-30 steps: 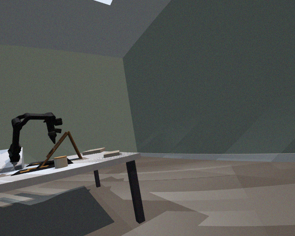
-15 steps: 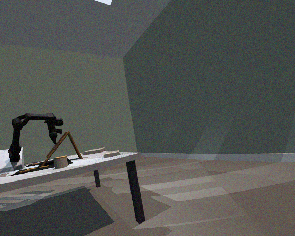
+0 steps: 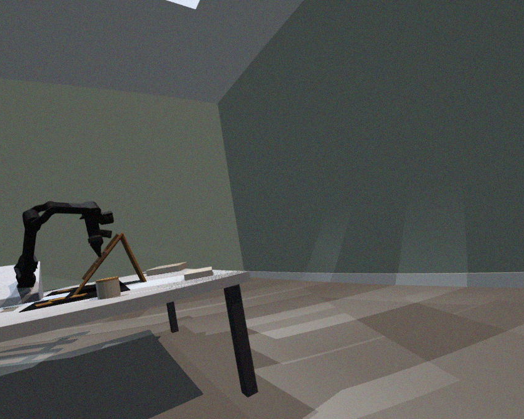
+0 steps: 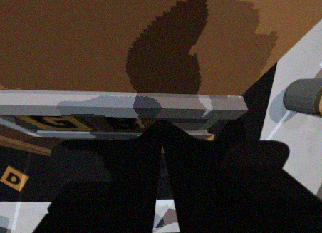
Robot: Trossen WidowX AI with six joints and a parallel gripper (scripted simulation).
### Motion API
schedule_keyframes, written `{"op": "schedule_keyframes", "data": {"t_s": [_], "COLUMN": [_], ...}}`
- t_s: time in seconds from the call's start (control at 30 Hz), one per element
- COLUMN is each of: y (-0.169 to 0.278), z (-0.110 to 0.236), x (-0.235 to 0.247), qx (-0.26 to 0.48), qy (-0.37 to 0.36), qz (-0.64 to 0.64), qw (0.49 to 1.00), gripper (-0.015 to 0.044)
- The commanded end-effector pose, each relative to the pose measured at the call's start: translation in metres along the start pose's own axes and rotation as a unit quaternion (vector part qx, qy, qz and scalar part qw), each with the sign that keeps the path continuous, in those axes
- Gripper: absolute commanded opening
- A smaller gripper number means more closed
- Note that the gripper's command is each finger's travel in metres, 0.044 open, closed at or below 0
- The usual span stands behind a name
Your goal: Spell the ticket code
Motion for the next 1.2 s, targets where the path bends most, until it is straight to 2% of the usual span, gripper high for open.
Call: {"op": "schedule_keyframes", "data": {"t_s": [0.0,1.17], "y": [-0.002,-0.001], "z": [-0.002,-0.001], "x": [-0.001,0.012], "qx": [-0.001,-0.001], "qy": [0.002,0.002], "qz": [0.001,0.001], "qw": [1.0,1.0], "gripper": [0.0,0.0]}}
Point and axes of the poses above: the point midway between the two fingers, 35 mm back from their tips, its own z axis back along the fingers, its own x axis across the jaws, y = z × x, the point moved 4 cm from there along z, back along the fingers, and after that the axes turned 5 degrees about z, right-handed, at the moved point
